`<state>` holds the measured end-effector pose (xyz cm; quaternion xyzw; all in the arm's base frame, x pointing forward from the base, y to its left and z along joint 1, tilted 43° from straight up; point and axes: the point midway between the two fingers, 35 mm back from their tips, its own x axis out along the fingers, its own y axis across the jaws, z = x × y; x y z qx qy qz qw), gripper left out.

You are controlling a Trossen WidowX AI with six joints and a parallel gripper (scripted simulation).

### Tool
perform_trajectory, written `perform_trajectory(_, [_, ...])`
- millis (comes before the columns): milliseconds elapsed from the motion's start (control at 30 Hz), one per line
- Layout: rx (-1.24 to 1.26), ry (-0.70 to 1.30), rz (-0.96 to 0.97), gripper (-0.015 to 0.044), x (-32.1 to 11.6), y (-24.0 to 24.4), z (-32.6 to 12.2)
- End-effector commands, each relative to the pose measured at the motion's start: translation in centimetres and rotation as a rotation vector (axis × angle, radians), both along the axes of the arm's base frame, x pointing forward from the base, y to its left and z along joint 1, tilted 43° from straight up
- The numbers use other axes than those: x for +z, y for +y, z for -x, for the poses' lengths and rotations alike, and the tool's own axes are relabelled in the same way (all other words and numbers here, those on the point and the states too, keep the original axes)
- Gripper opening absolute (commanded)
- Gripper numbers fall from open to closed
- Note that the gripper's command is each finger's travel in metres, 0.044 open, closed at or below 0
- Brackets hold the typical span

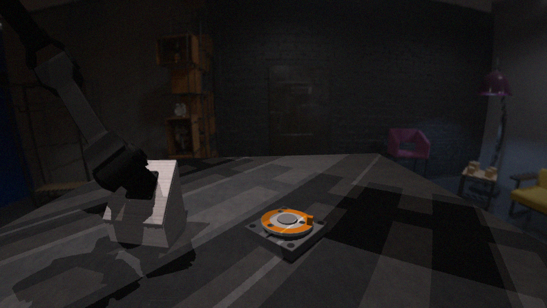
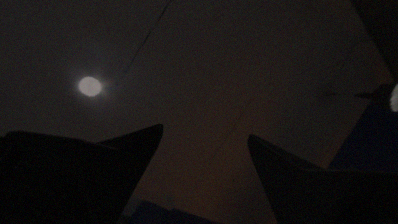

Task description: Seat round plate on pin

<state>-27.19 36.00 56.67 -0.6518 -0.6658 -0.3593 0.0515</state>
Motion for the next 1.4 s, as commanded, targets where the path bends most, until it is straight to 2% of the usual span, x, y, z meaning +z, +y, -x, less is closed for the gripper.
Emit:
perform_trajectory(0, [0.008,0.021,-0.013,0.0374,0.6,-0.6,-0.3])
perform_trajectory(67, [0.084,0.177,-0.116,0.0321,4.7,-5.1,-2.7])
perform_trajectory(267, [0.175,0.305,-0.231,0.0164,8.4,-9.4,-5.4])
perform_trajectory(367, [0.215,0.429,-0.334,0.0085,10.7,-12.1,-9.3])
perform_trajectory(467, [0.320,0.547,-0.458,0.0006,13.5,-17.0,-12.6])
perform_trajectory(667, [0.484,0.757,-0.677,0.0000,16.1,-24.6,-19.6])
perform_trajectory(900, [0.672,0.981,-0.924,0.0000,16.5,-32.4,-28.8])
perform_trajectory(1033, [0.775,1.105,-1.062,0.0000,15.5,-36.2,-34.5])
perform_trajectory(1100, [0.776,1.145,-1.072,0.0000,15.1,-36.4,-35.7])
perform_trajectory(1167, [0.812,1.258,-1.163,0.0000,13.4,-38.1,-40.5])
perform_trajectory(1200, [0.814,1.262,-1.167,0.0000,13.3,-38.2,-40.7])
perform_trajectory(1233, [0.840,1.310,-1.236,0.0000,12.3,-39.2,-43.3])
perform_trajectory(1367, [0.895,1.407,-1.345,0.0000,9.8,-40.7,-48.4])
